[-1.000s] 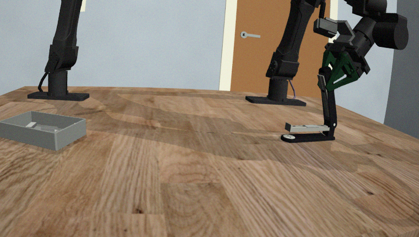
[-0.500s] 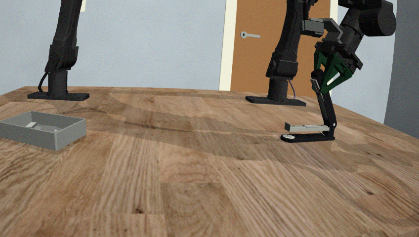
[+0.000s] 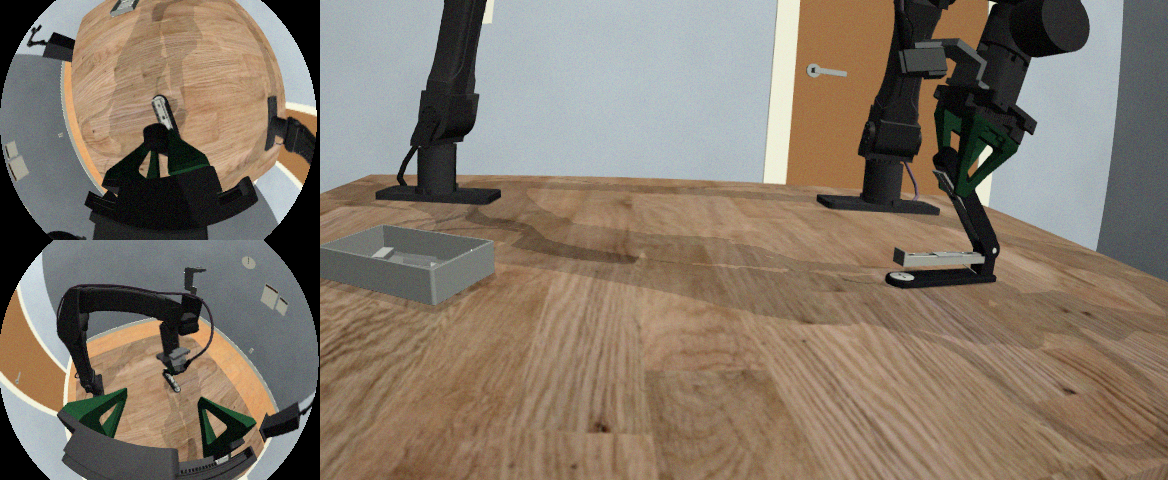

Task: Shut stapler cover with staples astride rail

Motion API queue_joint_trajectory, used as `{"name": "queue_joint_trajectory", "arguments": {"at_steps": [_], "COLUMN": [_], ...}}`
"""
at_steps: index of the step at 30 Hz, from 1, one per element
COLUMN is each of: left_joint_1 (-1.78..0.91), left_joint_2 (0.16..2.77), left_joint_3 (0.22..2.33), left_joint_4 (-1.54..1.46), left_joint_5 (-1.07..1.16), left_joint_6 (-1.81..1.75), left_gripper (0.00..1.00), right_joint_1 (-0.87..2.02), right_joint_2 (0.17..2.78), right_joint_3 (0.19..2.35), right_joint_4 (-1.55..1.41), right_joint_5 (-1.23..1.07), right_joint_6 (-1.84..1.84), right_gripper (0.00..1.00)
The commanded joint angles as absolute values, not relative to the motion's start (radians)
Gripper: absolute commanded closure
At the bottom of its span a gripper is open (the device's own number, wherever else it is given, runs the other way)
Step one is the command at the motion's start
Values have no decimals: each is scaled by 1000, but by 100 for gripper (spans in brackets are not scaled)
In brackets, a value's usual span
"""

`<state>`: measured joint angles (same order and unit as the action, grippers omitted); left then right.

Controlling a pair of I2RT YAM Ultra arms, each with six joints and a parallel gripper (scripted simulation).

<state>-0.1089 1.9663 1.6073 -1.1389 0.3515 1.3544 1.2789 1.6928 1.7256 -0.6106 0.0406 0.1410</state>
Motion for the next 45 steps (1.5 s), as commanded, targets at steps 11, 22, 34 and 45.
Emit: {"name": "queue_joint_trajectory", "arguments": {"at_steps": [11, 22, 34, 45], "left_joint_1": [-205, -269, -336, -392], "left_joint_2": [2003, 2049, 2113, 2189], "left_joint_3": [1694, 1741, 1800, 1867], "left_joint_4": [-1193, -1226, -1272, -1330], "left_joint_5": [184, 67, -57, -170], "left_joint_6": [1248, 1187, 1121, 1056], "left_gripper": [100, 100, 100, 100], "right_joint_1": [1275, 1275, 1275, 1275], "right_joint_2": [1688, 1688, 1688, 1688], "right_joint_3": [1748, 1748, 1748, 1748], "right_joint_4": [-620, -620, -620, -620], "right_joint_5": [40, 40, 40, 40], "right_joint_6": [137, 137, 137, 137], "right_gripper": [0, 0, 0, 0]}}
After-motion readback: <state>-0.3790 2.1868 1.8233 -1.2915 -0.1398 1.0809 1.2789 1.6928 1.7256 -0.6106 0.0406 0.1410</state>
